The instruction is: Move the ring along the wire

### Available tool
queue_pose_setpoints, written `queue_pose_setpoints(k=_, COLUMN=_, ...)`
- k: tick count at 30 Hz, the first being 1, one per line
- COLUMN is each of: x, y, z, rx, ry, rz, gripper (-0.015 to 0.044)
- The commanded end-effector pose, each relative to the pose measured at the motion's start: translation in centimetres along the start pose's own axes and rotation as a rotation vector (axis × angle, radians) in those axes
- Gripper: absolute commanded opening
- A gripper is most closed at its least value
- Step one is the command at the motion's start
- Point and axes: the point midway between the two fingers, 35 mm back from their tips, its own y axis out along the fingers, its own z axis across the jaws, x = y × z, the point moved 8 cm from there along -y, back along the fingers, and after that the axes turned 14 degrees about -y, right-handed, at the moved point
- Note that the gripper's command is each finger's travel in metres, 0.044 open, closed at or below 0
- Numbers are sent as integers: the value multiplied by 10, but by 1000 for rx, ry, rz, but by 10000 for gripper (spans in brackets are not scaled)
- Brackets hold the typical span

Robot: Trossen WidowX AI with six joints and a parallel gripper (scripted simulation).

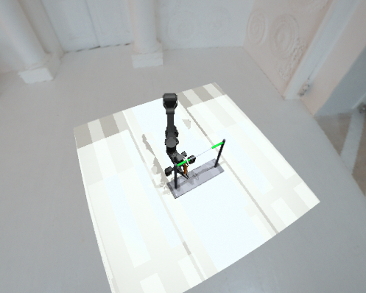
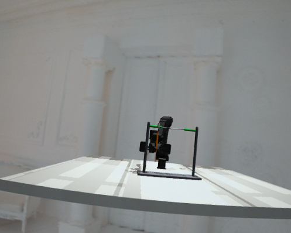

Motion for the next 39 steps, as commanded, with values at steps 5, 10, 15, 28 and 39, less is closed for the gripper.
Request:
queue_pose_setpoints(k=5, x=1, y=0, z=0, rx=5, ry=-4, rz=-4, gripper=-150)
queue_pose_setpoints(k=10, x=1, y=0, z=0, rx=5, ry=-4, rz=-4, gripper=-150)
queue_pose_setpoints(k=15, x=2, y=0, z=4, rx=6, ry=-4, rz=-4, gripper=-150)
queue_pose_setpoints(k=28, x=5, y=0, z=16, rx=10, ry=-3, rz=-4, gripper=-150)
queue_pose_setpoints(k=39, x=8, y=0, z=26, rx=8, ry=-7, rz=-4, gripper=-150)
